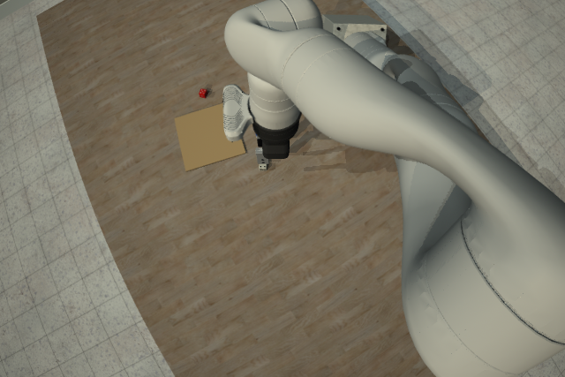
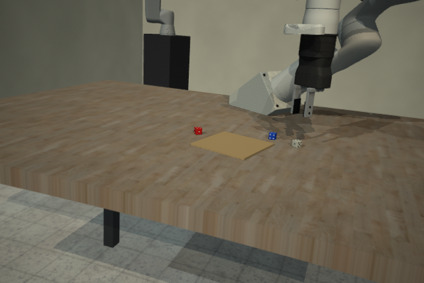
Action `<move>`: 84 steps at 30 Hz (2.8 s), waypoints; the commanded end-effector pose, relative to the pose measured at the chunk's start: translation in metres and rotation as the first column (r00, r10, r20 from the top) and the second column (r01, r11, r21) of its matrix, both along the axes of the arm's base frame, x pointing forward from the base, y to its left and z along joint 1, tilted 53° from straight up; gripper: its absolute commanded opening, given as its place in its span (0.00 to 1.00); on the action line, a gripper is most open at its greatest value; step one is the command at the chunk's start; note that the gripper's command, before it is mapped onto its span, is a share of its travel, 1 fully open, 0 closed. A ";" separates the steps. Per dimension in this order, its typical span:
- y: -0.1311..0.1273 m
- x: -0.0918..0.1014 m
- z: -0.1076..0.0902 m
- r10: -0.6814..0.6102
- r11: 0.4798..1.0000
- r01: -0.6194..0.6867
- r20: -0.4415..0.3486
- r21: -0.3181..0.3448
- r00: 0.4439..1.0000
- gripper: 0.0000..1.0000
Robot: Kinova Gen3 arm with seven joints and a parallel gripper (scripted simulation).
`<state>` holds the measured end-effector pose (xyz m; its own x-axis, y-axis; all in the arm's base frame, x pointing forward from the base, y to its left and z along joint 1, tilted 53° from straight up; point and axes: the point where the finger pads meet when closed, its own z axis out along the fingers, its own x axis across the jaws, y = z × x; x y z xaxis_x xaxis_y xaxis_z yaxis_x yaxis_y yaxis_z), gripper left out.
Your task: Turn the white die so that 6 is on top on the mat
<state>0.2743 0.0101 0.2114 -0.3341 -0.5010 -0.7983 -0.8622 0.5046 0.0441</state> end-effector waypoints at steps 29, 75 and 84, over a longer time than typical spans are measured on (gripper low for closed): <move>0.016 0.009 -0.013 -0.001 1.000 0.001 0.000 -0.001 1.000 0.64; 0.036 0.021 -0.030 -0.001 1.000 0.001 0.000 -0.001 1.000 0.64; 0.036 0.021 -0.030 -0.001 1.000 0.001 0.000 -0.001 1.000 0.64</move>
<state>0.2948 0.0468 0.1813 -0.3346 -0.5015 -0.7978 -0.8622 0.5046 0.0445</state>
